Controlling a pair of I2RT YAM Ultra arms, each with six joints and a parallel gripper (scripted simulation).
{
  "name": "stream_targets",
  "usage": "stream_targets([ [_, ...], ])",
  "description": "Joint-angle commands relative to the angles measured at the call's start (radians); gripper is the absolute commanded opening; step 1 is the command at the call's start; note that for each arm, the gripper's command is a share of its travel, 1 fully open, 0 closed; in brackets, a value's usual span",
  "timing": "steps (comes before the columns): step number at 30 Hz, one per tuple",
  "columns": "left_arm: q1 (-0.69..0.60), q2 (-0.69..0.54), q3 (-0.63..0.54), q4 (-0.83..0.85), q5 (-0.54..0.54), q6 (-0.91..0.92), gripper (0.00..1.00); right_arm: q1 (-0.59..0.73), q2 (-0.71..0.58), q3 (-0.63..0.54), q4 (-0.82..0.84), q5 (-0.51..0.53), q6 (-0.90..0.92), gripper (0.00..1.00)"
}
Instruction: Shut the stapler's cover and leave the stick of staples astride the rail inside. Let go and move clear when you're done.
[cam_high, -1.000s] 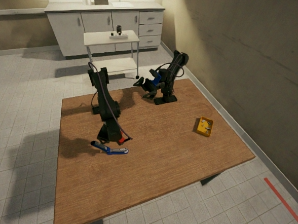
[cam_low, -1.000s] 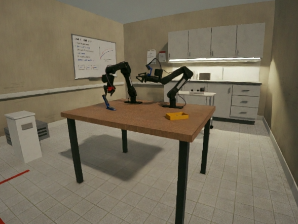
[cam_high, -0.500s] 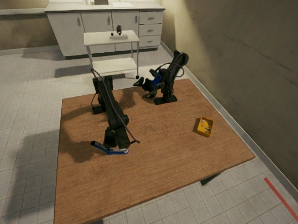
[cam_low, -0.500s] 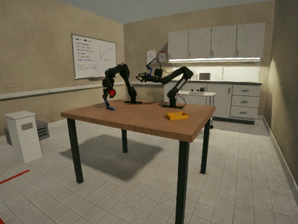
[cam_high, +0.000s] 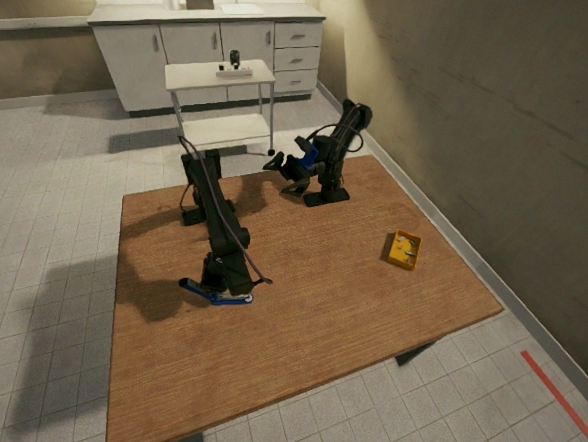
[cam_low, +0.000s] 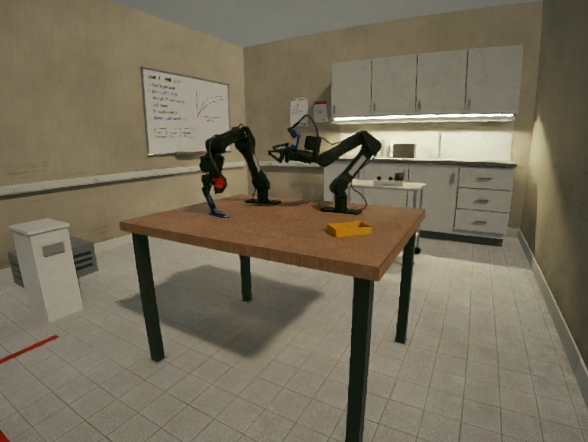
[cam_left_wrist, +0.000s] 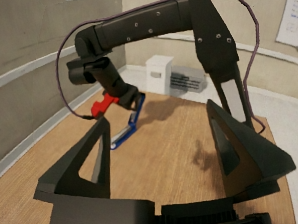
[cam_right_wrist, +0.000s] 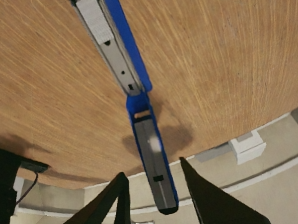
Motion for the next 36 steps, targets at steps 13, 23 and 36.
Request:
stream_targets([
  [13,0.009,0.0,0.006,0.015,0.005,-0.007,1.0,-0.03,-0.049,-0.099,0.102,0.014,-0.036,0.5],
  [23,0.009,0.0,0.006,0.015,0.005,-0.007,1.0,-0.043,-0.053,-0.149,0.153,0.016,-0.05,0.5],
  [36,0.009,0.0,0.006,0.015,0.005,-0.007,1.0,-0.061,-0.056,-0.211,0.222,0.017,-0.07,0.5],
])
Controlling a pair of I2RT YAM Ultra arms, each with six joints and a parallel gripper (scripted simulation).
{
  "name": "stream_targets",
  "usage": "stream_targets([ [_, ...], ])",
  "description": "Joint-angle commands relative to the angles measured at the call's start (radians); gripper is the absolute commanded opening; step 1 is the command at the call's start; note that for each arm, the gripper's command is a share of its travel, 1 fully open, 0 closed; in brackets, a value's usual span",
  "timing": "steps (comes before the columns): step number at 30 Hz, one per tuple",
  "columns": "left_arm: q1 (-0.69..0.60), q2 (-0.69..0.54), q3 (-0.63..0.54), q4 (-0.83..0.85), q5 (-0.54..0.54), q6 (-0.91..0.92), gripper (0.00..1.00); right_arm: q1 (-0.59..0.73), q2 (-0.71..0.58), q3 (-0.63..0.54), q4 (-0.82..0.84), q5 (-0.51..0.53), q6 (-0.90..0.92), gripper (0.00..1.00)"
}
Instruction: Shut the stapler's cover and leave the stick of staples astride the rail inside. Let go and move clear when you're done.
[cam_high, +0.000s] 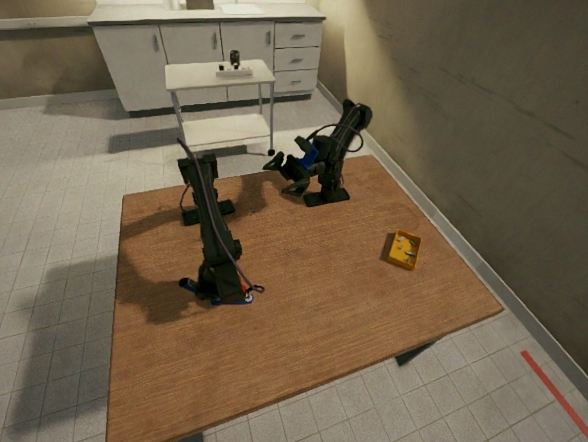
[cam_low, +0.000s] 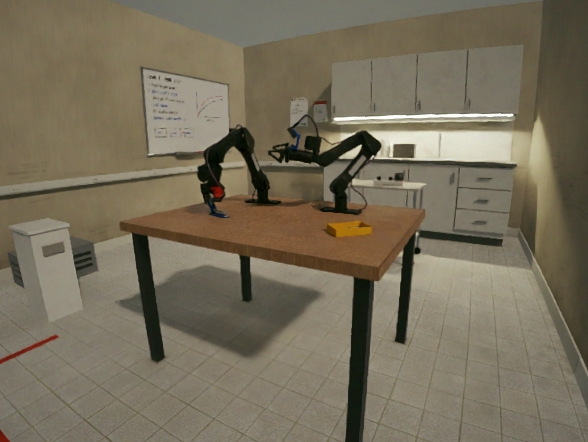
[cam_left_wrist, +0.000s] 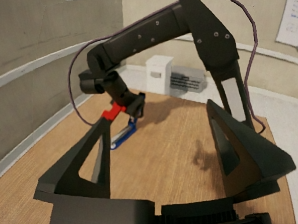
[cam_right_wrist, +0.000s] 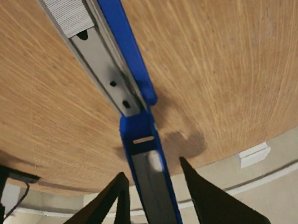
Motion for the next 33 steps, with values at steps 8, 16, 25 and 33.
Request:
stream_targets([
  [8,0.009,0.0,0.006,0.015,0.005,-0.007,1.0,-0.014,-0.041,-0.025,0.043,0.01,-0.017,0.5],
  [16,0.009,0.0,0.006,0.015,0.005,-0.007,1.0,-0.014,-0.041,-0.025,0.038,0.01,-0.015,0.37],
  [25,0.009,0.0,0.006,0.015,0.005,-0.007,1.0,-0.008,-0.032,-0.014,0.031,0.003,-0.01,0.24],
  [33,0.009,0.0,0.006,0.015,0.005,-0.007,1.0,-0.006,-0.042,-0.027,0.03,0.003,-0.006,0.09],
])
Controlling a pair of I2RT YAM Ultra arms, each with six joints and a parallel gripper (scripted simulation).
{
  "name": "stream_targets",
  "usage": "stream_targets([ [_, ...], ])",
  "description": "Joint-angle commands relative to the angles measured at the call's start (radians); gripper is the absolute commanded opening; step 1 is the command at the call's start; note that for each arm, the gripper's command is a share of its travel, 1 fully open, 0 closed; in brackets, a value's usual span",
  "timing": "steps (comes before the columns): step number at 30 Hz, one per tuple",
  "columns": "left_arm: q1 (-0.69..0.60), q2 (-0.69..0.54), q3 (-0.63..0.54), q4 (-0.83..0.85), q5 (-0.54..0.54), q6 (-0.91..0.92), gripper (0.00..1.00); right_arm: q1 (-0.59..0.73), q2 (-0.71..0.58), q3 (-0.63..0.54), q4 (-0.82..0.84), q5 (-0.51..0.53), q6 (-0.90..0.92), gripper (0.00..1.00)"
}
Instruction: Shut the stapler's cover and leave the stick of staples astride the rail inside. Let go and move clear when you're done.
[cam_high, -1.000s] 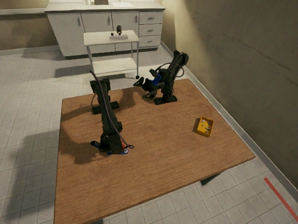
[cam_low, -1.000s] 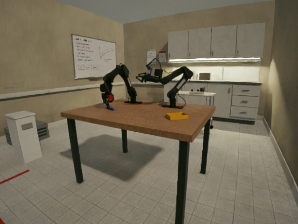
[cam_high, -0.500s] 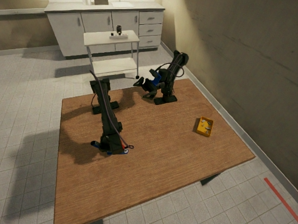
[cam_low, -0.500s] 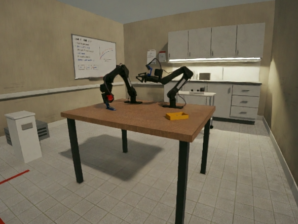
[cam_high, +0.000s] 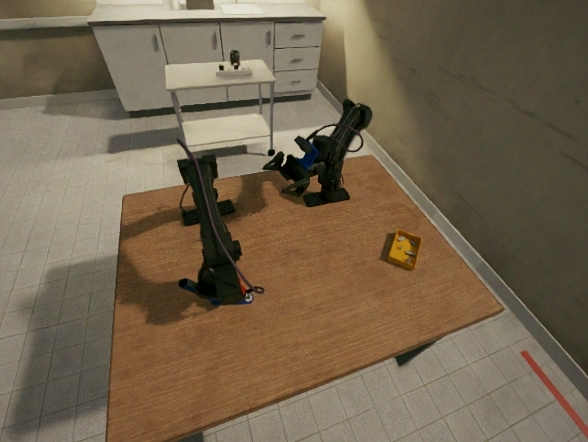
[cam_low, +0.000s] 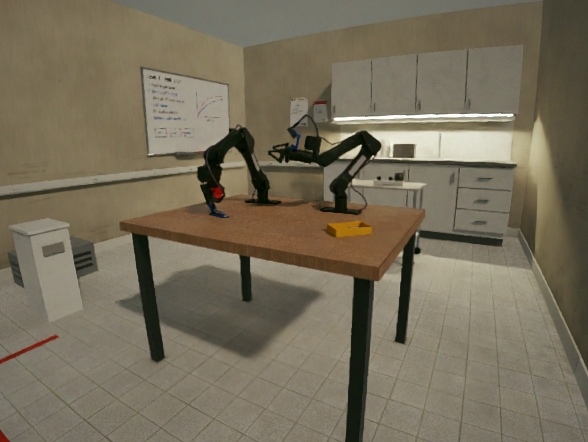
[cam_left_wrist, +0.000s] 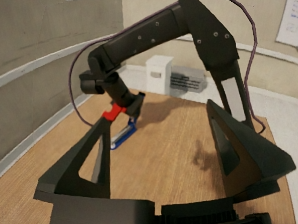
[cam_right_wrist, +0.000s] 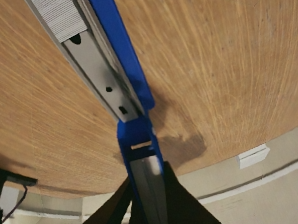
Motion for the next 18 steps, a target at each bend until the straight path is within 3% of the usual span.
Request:
stream_targets([
  [1,0.009,0.0,0.006,0.015,0.005,-0.007,1.0,-0.002,-0.042,-0.012,0.001,0.002,0.002,0.0],
  [18,0.009,0.0,0.006,0.015,0.005,-0.007,1.0,0.083,0.062,0.088,-0.124,0.169,0.134,0.0],
])
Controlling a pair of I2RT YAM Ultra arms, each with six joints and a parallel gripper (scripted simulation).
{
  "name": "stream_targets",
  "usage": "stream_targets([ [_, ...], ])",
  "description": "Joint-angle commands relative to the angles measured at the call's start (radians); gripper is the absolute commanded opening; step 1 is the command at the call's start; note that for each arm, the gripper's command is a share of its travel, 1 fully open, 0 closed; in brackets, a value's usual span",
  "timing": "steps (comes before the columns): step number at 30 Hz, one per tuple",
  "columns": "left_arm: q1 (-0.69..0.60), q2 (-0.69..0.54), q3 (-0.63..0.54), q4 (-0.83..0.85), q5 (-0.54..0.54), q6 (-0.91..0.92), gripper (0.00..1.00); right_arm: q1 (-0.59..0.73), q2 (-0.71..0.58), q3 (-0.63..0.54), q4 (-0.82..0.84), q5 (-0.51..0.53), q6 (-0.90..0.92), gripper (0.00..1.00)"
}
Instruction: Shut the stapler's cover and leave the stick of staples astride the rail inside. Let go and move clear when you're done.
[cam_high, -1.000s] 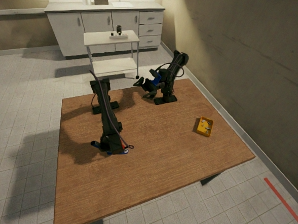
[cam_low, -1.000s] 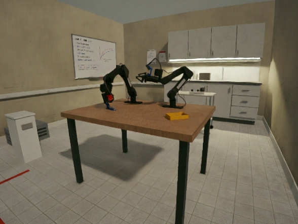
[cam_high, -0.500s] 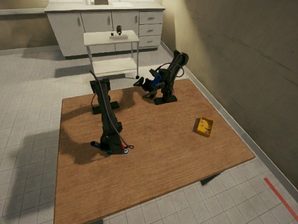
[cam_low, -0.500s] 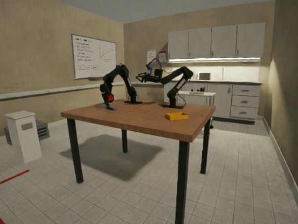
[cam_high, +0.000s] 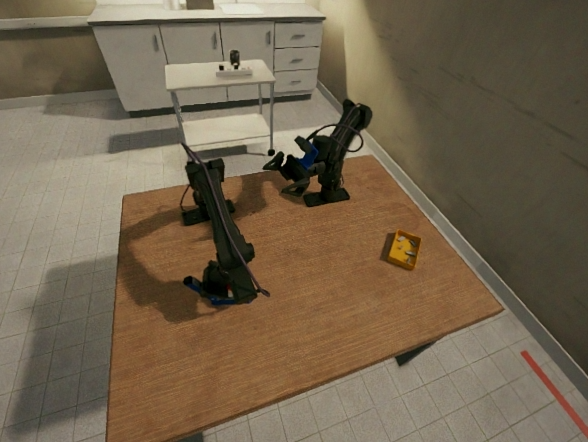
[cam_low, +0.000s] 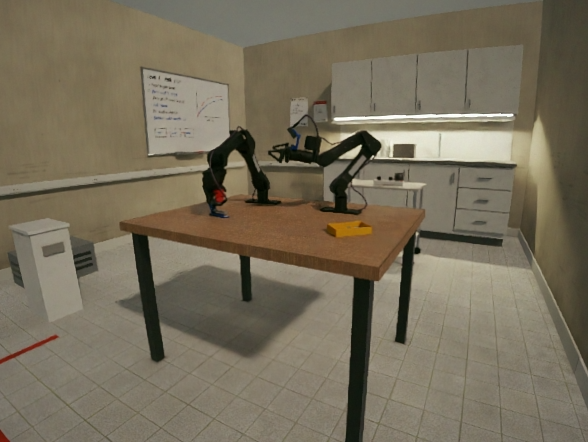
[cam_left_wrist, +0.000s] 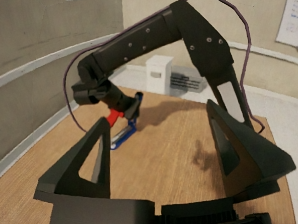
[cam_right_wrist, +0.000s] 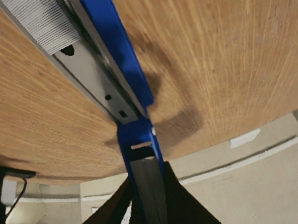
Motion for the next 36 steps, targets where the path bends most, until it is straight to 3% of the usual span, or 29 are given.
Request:
stream_targets([
  [1,0.009,0.0,0.006,0.015,0.005,-0.007,1.0,0.014,0.005,0.046,-0.05,0.036,0.031,0.0],
  [11,0.009,0.0,0.006,0.015,0.005,-0.007,1.0,0.013,-0.002,0.048,-0.054,0.036,0.033,0.0],
  [14,0.009,0.0,0.006,0.015,0.005,-0.007,1.0,0.013,-0.002,0.048,-0.054,0.036,0.032,0.34],
  [16,0.009,0.0,0.006,0.015,0.005,-0.007,1.0,0.013,-0.002,0.048,-0.054,0.036,0.032,0.34],
  [17,0.009,0.0,0.006,0.015,0.005,-0.007,1.0,0.013,-0.001,0.049,-0.055,0.036,0.032,0.45],
  [18,0.009,0.0,0.006,0.015,0.005,-0.007,1.0,0.013,-0.001,0.049,-0.055,0.036,0.032,0.5],
  [26,0.009,0.0,0.006,0.015,0.005,-0.007,1.0,0.034,0.001,0.097,-0.112,0.022,0.055,0.5],
  [27,0.009,0.0,0.006,0.015,0.005,-0.007,1.0,0.036,0.001,0.103,-0.119,0.021,0.058,0.62],
  [28,0.009,0.0,0.006,0.015,0.005,-0.007,1.0,0.041,0.01,0.116,-0.134,0.017,0.063,0.64],
  [34,0.009,0.0,0.006,0.015,0.005,-0.007,1.0,0.074,-0.01,0.189,-0.203,0.013,0.083,0.64],
  [35,0.009,0.0,0.006,0.015,0.005,-0.007,1.0,0.074,-0.008,0.193,-0.193,-0.003,0.075,0.53],
  [36,0.009,0.0,0.006,0.015,0.005,-0.007,1.0,0.074,-0.008,0.194,-0.188,-0.017,0.072,0.5],
])
